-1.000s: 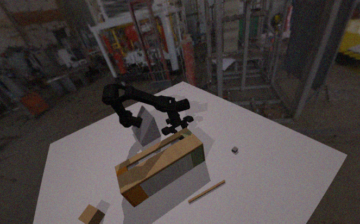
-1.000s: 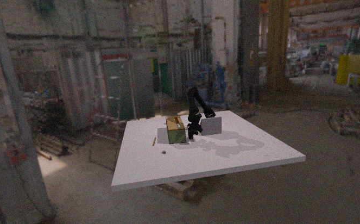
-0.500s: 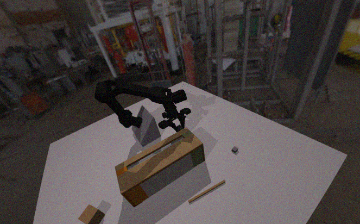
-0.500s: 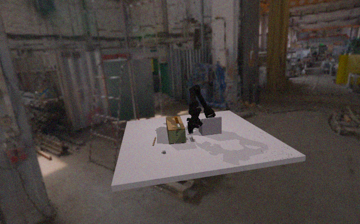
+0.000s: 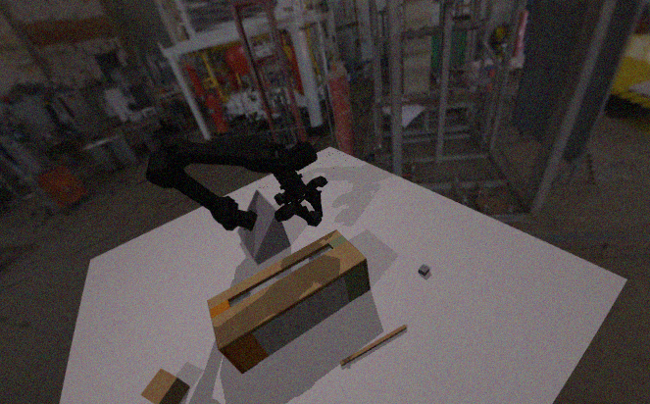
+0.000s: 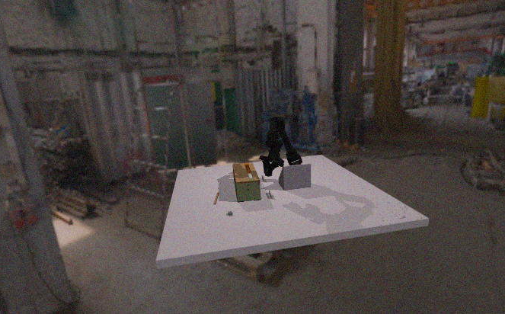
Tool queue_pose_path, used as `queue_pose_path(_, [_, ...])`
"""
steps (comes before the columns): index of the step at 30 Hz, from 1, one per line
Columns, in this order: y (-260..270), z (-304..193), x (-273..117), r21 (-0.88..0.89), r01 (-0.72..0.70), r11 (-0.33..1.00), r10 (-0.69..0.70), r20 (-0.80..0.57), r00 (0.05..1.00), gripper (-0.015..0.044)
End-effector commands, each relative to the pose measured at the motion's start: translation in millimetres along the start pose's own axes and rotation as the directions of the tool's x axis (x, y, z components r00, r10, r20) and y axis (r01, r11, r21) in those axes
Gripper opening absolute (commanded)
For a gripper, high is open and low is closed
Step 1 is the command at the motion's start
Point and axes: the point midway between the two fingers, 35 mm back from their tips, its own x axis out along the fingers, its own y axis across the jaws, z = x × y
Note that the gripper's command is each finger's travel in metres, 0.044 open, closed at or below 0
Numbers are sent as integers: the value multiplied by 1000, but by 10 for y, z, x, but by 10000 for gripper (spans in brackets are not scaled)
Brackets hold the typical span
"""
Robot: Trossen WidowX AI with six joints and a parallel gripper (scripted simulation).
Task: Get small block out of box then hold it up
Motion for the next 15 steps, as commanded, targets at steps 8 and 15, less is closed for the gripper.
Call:
queue_pose_path(8, [52,50,-282,-160,65,985,-70,-25,997,0])
queue_pose_path(15, [52,50,-282,-160,65,985,-70,-25,997,0])
